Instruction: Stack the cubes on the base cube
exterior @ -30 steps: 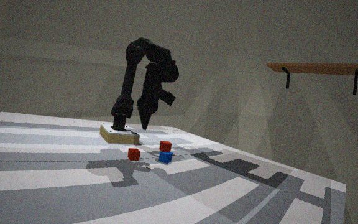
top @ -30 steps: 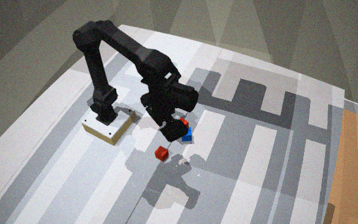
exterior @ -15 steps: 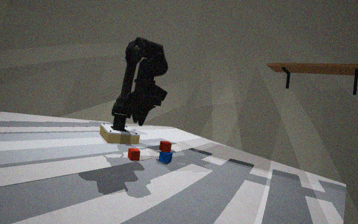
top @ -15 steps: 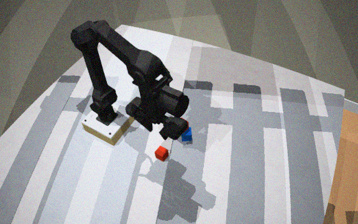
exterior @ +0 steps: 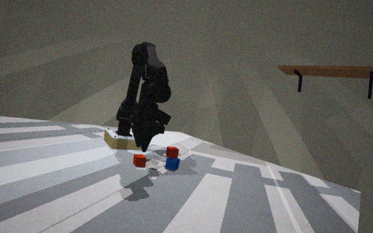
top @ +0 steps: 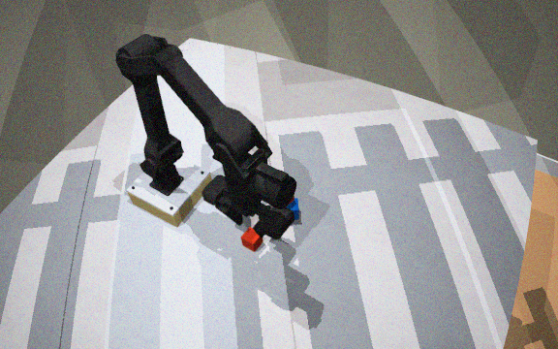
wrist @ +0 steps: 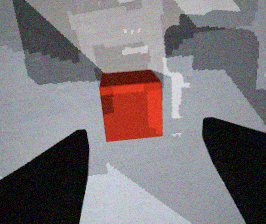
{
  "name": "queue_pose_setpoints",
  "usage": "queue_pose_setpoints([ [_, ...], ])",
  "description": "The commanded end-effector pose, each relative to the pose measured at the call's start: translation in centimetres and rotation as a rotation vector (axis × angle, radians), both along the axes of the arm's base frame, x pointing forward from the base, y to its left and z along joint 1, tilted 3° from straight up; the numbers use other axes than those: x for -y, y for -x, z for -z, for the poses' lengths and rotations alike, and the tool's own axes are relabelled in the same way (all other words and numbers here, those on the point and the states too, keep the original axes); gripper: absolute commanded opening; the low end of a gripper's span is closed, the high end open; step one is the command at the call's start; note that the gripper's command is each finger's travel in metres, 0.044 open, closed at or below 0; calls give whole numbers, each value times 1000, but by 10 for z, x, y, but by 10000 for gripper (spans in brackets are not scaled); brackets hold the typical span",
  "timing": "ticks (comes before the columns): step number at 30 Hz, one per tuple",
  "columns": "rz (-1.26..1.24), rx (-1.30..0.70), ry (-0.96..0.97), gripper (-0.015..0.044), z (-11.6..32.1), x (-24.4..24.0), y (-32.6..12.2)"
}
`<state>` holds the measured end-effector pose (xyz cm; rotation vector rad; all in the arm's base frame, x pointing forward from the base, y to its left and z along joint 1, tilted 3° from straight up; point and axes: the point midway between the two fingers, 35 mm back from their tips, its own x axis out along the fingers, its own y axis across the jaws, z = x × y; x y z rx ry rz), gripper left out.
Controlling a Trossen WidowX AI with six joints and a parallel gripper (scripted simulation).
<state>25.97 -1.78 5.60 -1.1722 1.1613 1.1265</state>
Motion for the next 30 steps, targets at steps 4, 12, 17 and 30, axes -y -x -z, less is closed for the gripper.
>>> queue_pose_setpoints([
  [4,0,-12,-3,265,10,-1,3],
  [12,0,-12,-3,265,23,-1,1],
  [17,0,-12,-3,265,32,-1,1],
  [30,0,-12,-3,107,40,-2,1],
])
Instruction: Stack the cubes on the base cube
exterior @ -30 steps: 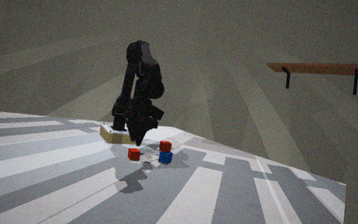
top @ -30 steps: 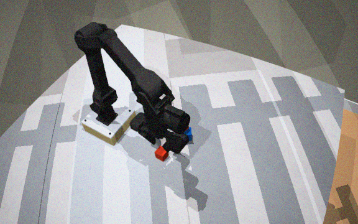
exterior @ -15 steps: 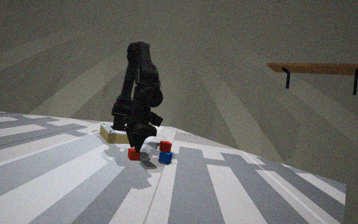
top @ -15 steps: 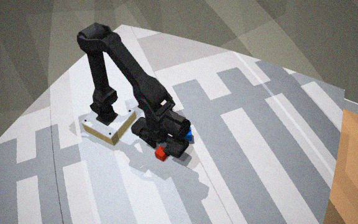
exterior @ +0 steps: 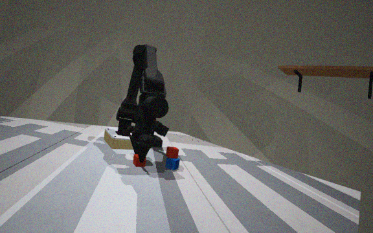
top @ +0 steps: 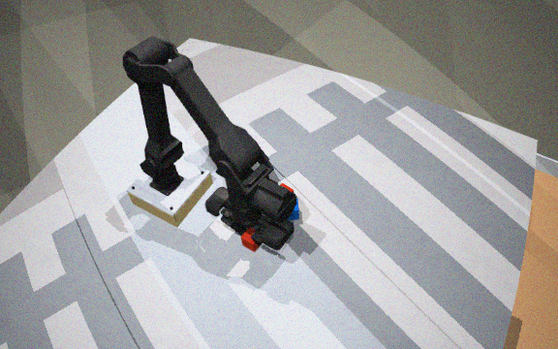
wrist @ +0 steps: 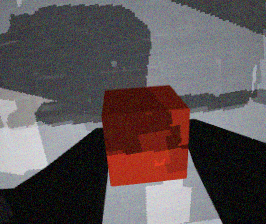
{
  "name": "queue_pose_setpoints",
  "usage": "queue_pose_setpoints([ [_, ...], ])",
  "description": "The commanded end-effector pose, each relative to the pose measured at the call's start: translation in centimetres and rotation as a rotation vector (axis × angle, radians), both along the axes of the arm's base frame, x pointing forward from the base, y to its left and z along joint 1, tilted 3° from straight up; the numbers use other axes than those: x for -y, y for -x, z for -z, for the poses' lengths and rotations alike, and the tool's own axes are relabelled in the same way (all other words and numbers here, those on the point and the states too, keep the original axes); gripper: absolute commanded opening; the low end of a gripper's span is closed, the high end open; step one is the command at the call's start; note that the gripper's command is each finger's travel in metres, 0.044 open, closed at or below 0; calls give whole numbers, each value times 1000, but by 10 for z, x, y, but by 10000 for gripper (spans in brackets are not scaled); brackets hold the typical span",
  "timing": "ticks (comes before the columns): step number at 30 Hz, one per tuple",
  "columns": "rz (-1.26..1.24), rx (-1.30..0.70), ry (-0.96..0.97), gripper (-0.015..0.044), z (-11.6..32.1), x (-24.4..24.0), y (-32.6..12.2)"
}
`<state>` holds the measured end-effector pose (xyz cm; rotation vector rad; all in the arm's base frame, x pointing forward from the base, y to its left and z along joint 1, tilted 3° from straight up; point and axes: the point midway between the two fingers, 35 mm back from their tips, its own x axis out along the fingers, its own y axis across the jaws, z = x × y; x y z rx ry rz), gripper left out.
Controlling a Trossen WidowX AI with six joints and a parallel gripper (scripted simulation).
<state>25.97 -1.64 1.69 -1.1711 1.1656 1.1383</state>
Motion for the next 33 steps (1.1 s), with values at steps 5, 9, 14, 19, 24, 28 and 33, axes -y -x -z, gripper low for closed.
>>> queue_pose_setpoints([
  [5,5,-2,-2,105,-1,0,1],
  [9,5,-2,-2,105,-12,0,-1],
  [14,5,-2,-2,105,-26,1,-3],
  [19,5,-2,-2,105,-42,2,-3],
  [24,5,-2,-2,105,-57,2,-3],
  [28,5,-2,-2,105,-70,3,-2],
  [33,5,-2,-1,105,-85,3,1],
])
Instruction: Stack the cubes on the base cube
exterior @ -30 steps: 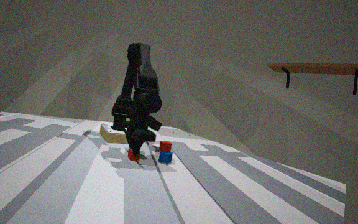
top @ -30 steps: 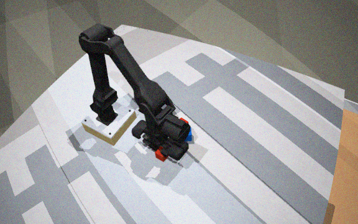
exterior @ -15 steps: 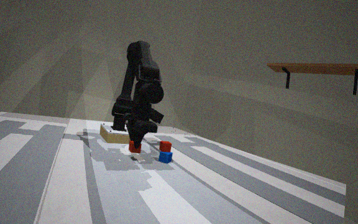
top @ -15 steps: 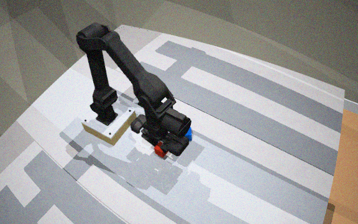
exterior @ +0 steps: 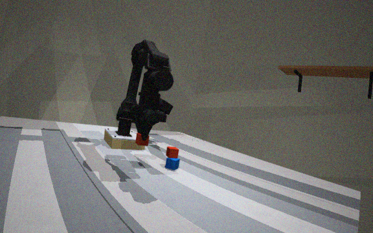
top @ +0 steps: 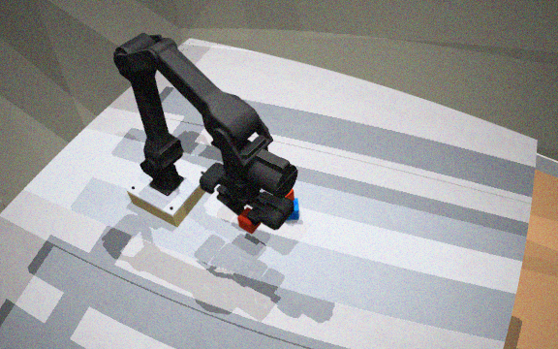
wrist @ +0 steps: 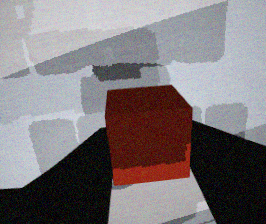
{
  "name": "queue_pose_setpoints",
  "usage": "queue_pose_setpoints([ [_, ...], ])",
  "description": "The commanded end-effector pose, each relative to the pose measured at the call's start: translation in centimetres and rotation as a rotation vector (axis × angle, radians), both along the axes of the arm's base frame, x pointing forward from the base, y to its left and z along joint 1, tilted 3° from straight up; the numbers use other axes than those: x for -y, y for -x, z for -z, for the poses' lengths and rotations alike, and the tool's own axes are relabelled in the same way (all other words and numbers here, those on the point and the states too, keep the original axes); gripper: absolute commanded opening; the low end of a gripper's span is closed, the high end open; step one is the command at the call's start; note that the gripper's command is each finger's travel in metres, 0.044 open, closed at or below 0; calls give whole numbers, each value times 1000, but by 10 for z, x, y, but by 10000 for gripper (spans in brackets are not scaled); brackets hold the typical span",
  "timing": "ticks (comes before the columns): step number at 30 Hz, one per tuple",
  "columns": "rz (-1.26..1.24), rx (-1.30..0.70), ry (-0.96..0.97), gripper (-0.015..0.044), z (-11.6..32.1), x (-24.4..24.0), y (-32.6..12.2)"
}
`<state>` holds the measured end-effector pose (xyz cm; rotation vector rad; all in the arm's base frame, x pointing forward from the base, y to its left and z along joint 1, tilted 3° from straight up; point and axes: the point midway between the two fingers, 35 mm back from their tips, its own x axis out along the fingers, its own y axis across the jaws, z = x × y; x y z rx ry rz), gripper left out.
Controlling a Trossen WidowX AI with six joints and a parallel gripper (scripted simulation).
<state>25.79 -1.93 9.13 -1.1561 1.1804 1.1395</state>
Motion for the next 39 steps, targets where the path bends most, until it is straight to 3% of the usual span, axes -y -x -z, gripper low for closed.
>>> queue_pose_setpoints([
  [1,-6,12,0,105,-14,0,-1],
  [11,12,11,-1,105,-34,0,4],
  [39,793,-15,-49,105,-35,-46,-25],
])
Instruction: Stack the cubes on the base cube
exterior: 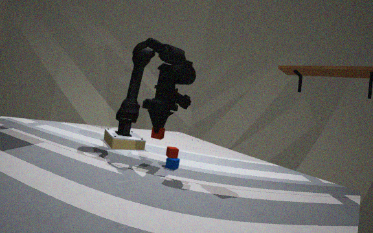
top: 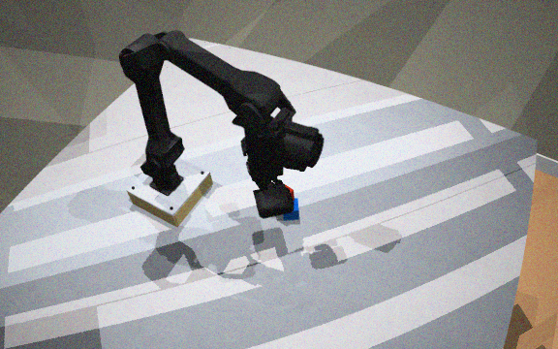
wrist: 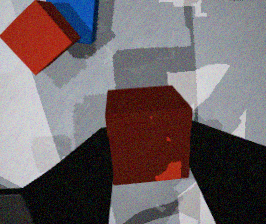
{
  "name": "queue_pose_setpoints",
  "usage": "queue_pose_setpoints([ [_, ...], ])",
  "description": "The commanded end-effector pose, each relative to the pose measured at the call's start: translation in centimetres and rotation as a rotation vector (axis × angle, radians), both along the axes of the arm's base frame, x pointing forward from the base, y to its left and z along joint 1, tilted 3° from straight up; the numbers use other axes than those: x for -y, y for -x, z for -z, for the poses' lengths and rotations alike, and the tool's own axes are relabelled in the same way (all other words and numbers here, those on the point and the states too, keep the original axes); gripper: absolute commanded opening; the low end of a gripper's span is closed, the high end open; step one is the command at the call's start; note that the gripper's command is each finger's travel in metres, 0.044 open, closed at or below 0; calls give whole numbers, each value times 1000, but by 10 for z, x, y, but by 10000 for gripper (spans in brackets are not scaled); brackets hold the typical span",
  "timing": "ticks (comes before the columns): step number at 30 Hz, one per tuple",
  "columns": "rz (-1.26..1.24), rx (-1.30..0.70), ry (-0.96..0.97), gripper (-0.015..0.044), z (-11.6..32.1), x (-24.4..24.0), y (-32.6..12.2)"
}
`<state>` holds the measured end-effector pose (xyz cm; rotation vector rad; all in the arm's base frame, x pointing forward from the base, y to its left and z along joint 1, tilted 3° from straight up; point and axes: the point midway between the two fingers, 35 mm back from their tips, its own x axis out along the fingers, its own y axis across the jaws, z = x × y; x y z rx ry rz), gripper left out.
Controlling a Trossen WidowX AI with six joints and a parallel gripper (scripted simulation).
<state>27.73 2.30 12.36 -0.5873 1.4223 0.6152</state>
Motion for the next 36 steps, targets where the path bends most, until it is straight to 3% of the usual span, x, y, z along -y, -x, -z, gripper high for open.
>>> queue_pose_setpoints([
  [1,97,9,-4,105,-2,-6,-6],
  [29,883,-23,-55,105,0,-62,-25],
  [36,924,-25,-57,105,1,-65,-26],
])
